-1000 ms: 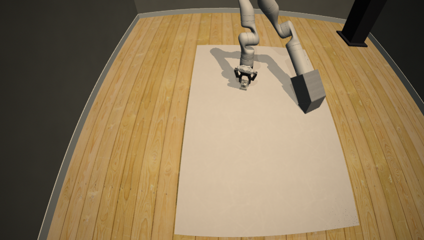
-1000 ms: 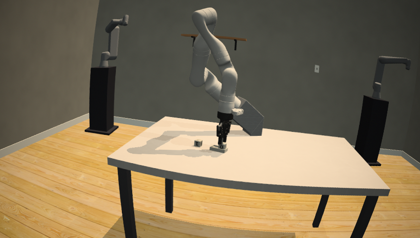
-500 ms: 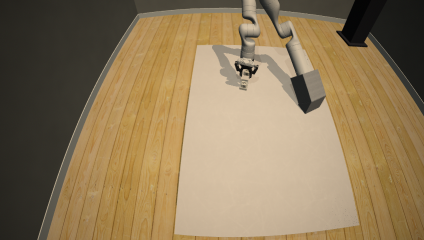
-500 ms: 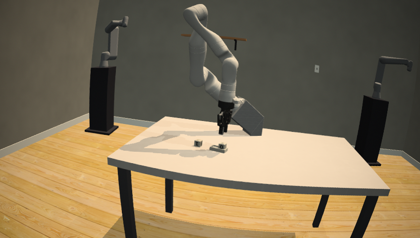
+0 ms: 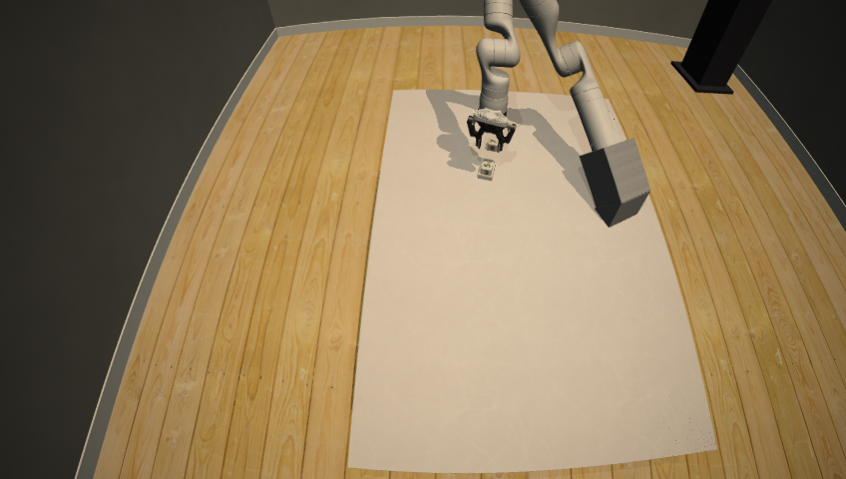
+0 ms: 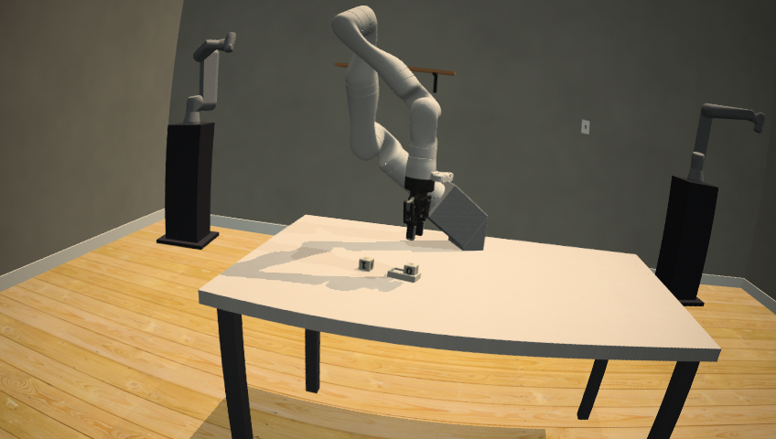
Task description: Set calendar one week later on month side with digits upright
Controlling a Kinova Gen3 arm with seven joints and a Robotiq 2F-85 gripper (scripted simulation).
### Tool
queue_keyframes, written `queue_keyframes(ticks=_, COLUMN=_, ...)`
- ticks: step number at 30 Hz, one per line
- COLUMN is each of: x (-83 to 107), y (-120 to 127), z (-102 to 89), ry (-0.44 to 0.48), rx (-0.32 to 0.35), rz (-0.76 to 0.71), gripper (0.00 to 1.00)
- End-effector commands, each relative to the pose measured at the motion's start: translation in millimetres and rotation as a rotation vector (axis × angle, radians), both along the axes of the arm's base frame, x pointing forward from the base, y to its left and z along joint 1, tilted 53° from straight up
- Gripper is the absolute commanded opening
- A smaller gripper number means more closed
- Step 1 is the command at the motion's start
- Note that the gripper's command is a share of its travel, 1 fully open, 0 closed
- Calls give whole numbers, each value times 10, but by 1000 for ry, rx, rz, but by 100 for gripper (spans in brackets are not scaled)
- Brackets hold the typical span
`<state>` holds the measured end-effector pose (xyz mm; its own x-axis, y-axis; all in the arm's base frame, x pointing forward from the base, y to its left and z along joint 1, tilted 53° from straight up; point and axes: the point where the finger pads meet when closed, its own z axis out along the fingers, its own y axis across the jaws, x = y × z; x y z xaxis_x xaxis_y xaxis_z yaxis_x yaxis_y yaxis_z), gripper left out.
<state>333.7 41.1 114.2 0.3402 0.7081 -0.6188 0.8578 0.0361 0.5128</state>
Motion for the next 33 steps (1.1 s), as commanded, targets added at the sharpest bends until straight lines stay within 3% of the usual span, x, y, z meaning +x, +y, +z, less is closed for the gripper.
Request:
queue_keyframes(ticks=1, x=1, y=11, z=2, ry=-1, rx=2, rz=2, gripper=100)
queue_keyframes(ticks=33, x=-31, y=-43, z=6, ry=-44, rx=25, rz=-52, gripper=100)
